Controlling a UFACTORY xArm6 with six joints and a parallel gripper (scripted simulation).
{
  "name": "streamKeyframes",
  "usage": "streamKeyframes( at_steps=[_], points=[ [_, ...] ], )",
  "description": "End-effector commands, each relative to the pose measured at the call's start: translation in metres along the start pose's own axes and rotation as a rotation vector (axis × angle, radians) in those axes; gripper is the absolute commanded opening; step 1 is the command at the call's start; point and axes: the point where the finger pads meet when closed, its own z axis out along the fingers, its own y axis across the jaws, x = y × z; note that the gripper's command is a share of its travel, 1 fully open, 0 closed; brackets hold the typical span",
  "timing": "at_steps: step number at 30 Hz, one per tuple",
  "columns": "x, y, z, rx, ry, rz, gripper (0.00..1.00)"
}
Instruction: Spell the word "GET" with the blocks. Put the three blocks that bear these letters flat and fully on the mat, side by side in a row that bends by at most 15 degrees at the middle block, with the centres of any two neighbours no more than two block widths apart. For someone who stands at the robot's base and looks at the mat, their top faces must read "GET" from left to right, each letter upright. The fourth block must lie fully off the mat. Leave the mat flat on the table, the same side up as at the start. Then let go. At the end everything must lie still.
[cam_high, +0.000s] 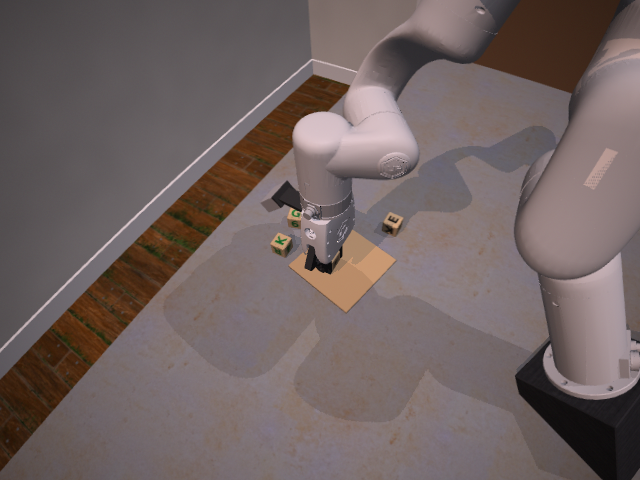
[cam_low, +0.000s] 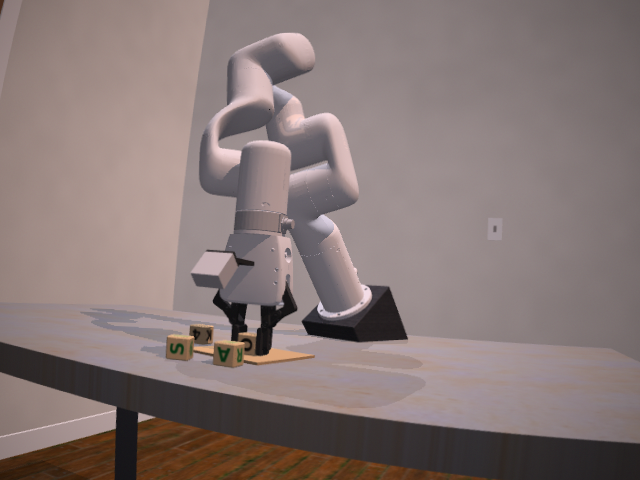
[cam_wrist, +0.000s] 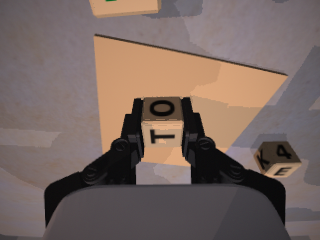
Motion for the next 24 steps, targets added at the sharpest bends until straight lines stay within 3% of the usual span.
streamKeyframes(
  at_steps=[1, 14, 24],
  points=[
    [0.001, 0.000, -0.001, 0.001, 0.003, 0.000, 0.27],
    [0.001, 0.000, -0.007, 0.000, 0.003, 0.000, 0.27],
    [0.001, 0.000, -0.074, 0.000, 0.003, 0.000, 0.27]
  ],
)
